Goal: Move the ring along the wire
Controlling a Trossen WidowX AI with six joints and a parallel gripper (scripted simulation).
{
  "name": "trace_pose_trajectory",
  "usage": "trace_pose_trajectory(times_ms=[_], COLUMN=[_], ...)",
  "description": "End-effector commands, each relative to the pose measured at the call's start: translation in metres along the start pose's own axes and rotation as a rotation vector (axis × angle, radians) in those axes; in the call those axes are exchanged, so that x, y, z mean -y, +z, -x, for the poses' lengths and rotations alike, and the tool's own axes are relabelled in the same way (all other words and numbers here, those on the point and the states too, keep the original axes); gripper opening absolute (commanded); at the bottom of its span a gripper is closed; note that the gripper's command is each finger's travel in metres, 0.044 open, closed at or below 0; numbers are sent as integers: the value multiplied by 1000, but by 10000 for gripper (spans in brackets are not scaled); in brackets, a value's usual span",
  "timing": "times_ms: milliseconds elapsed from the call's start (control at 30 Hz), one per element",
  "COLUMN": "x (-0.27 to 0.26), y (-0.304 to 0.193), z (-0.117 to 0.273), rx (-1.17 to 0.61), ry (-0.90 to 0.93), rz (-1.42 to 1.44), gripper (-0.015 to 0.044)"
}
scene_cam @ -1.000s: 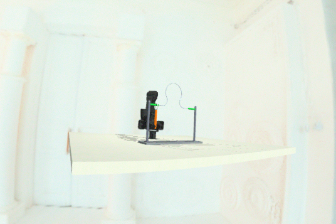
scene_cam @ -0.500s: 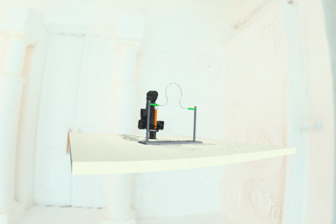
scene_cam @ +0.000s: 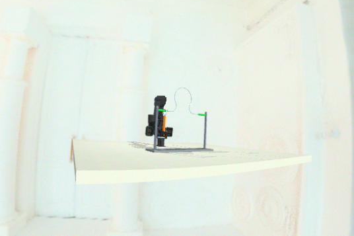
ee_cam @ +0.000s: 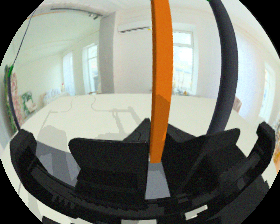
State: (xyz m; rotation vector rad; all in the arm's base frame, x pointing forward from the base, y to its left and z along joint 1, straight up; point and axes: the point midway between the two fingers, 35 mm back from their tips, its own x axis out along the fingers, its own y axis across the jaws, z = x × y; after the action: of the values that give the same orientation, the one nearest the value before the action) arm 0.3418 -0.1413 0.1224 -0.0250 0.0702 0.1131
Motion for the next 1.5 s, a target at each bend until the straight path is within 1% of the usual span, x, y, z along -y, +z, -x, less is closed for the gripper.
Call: trace_pose_trajectory(times_ms=[0,67,633,1467], x=[0,0,0,-2], y=[0,0,11,11], z=[0,0,1,1], rx=[0,0,1,1], ry=[0,0,-5,-5], rz=[0,0,-1,-1], gripper=[-103,-150,-150,-150])
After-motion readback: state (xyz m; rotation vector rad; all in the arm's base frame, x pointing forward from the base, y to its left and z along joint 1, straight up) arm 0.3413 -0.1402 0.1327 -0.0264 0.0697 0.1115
